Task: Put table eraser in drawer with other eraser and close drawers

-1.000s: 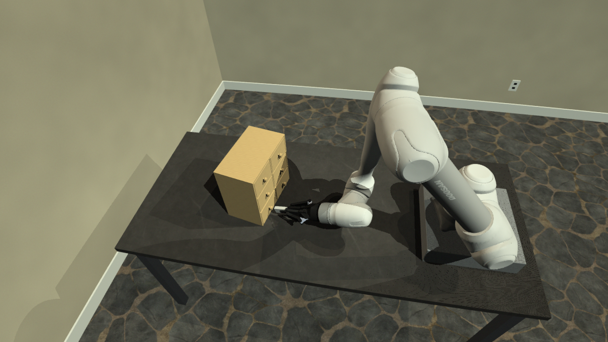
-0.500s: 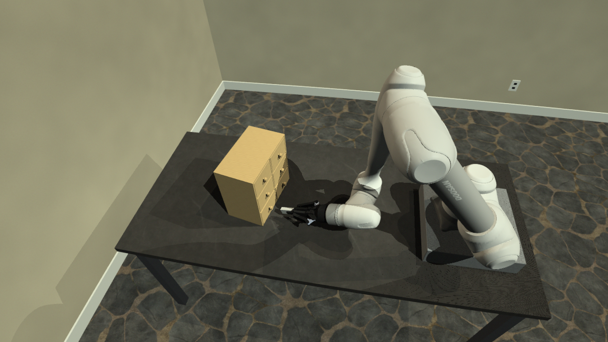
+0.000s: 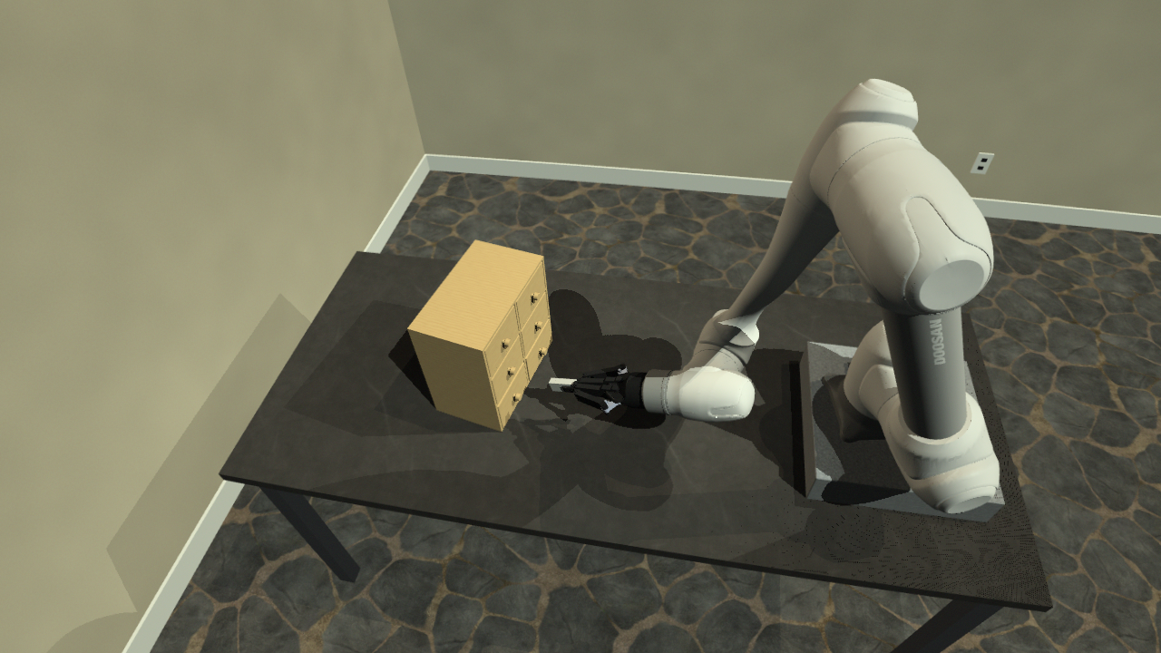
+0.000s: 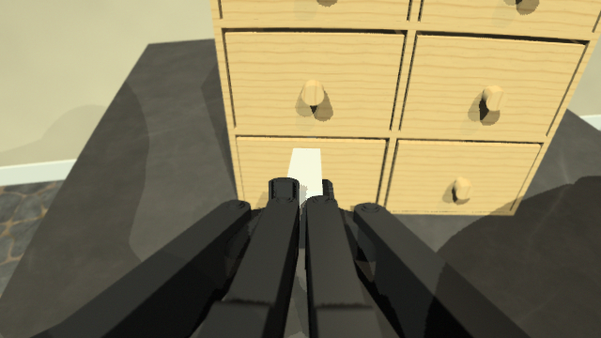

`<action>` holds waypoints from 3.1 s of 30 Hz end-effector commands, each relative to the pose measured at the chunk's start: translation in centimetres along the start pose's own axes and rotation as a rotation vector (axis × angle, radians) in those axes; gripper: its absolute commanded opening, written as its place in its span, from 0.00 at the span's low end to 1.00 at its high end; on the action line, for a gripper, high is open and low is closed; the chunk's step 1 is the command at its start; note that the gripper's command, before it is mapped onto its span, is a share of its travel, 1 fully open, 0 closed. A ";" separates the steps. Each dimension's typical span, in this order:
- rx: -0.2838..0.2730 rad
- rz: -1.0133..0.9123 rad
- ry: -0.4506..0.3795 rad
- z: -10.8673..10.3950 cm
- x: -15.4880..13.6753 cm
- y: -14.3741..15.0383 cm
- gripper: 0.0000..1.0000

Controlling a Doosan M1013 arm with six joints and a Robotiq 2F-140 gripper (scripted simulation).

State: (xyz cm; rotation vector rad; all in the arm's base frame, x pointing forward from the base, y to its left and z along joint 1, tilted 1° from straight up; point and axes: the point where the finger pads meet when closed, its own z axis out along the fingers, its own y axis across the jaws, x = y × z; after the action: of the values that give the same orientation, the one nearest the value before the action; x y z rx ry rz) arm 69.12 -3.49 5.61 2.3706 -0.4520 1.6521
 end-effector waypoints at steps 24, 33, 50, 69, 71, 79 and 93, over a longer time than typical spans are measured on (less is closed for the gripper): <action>-0.004 -0.004 -0.253 -3.6 1.5 0.1 0.00; -0.007 -0.004 -0.426 -5.4 2.4 0.1 0.00; -0.005 -0.003 -0.643 -7.7 3.5 0.0 0.00; -0.017 0.014 -0.867 -13.1 6.0 0.0 0.00; -0.026 0.012 -0.909 -13.4 6.2 0.0 0.00; -0.020 0.000 -1.150 -13.9 6.4 0.0 0.00; -0.005 -0.002 -1.233 -14.0 6.4 0.0 0.00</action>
State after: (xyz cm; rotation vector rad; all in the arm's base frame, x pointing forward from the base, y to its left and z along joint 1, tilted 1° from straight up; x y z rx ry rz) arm 58.93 0.64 16.39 3.0737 -0.5915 -0.0016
